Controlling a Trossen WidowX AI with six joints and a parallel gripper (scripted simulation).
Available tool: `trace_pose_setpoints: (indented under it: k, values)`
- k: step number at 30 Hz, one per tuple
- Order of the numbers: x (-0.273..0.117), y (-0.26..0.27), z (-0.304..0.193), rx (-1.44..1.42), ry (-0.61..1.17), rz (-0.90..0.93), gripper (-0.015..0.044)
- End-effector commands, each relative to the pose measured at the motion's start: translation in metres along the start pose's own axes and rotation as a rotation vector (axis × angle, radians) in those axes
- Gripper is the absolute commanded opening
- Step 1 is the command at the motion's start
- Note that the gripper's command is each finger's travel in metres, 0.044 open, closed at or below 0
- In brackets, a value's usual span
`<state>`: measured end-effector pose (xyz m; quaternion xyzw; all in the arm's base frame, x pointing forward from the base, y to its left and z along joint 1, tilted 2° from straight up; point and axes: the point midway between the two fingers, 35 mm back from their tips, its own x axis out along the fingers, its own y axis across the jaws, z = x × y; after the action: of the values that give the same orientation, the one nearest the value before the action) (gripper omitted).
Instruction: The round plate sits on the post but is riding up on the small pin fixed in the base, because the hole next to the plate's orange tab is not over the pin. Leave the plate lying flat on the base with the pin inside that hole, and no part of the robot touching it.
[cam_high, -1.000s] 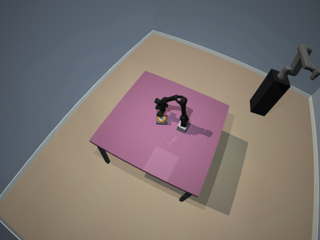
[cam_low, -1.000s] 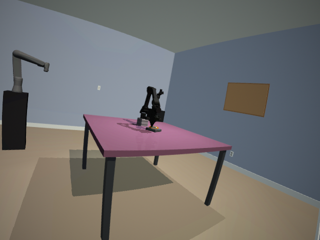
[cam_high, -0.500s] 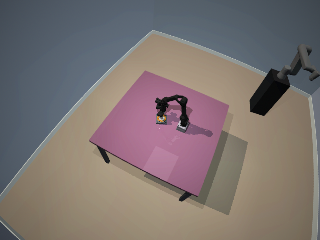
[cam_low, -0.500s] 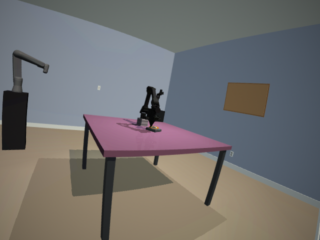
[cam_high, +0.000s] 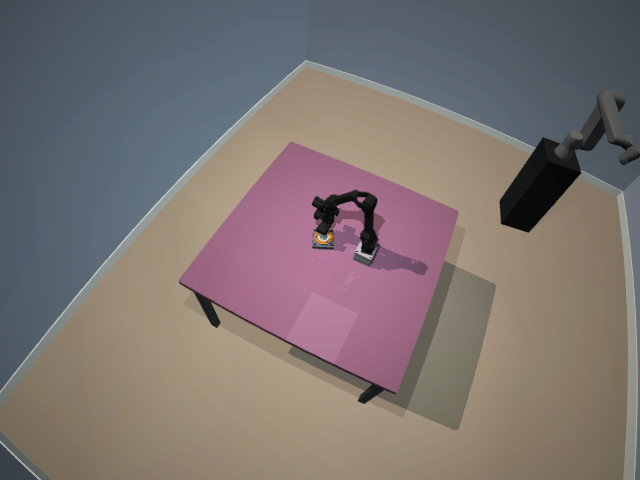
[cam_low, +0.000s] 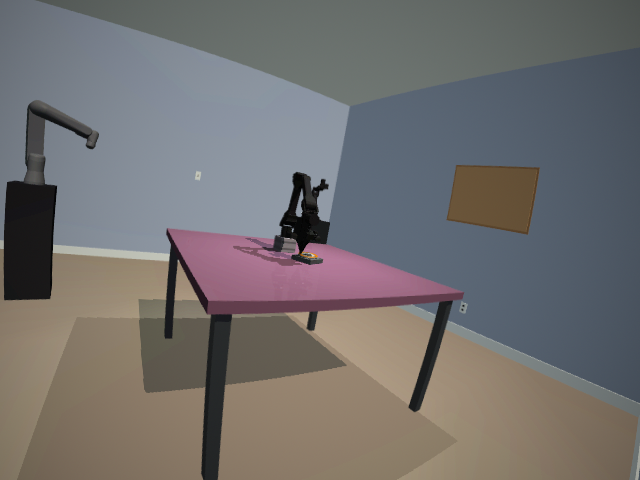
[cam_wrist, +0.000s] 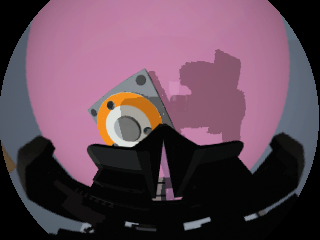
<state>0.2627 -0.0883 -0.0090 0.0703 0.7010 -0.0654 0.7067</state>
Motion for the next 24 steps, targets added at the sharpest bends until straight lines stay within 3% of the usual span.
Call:
trace_pose_setpoints:
  k: [1,24]
  values:
    - [0.001,0.001,-0.008,-0.005,0.014,0.002,0.0000]
    - [0.000,0.003,-0.026,-0.005,0.016,0.002,0.0000]
